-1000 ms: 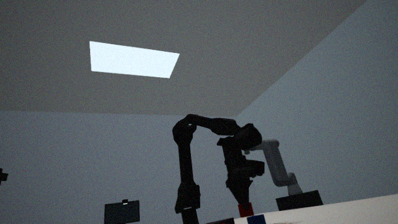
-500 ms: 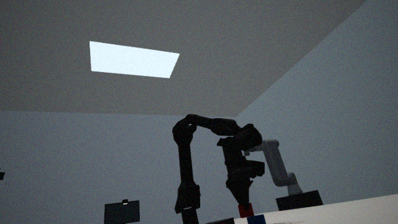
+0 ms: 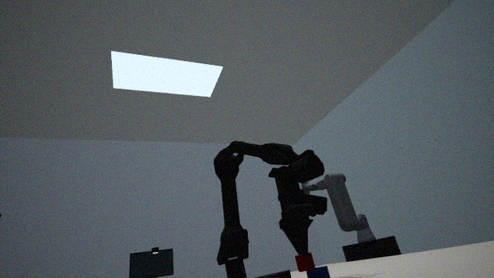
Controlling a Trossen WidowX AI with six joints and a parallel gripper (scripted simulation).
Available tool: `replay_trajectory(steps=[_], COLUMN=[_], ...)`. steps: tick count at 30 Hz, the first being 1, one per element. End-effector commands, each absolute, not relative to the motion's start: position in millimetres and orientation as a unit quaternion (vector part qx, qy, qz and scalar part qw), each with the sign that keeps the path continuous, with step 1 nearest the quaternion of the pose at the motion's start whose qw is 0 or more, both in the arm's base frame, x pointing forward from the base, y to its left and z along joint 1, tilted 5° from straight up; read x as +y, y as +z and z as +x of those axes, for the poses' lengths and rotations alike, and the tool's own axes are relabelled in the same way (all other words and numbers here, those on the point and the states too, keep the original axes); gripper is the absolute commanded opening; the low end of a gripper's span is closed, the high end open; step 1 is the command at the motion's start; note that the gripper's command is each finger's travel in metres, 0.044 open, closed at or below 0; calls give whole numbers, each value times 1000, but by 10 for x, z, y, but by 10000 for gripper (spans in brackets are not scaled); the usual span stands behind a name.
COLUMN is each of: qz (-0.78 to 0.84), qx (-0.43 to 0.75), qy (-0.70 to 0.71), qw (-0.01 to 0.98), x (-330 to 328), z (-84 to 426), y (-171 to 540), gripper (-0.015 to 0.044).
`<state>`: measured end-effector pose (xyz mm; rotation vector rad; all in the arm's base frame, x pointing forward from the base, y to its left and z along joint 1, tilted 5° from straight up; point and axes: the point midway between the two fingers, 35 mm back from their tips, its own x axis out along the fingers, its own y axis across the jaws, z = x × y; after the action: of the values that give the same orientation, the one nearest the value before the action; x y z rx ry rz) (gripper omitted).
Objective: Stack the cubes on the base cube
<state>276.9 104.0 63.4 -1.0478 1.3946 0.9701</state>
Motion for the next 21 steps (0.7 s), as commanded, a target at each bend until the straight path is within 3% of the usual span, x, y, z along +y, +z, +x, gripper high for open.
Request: replay_trajectory(steps=[1,11,12,14,21], qz=[-441,-441,-441,-436,-409], qx=[585,585,586,589,608], qy=[407,407,408,402,371], qw=[545,545,544,549,571], x=[1049,1057,1042,944,410], z=[2780,2782,2783,2813,2900], y=[713,833,817,870,1171], gripper=[205,205,231,265,265])
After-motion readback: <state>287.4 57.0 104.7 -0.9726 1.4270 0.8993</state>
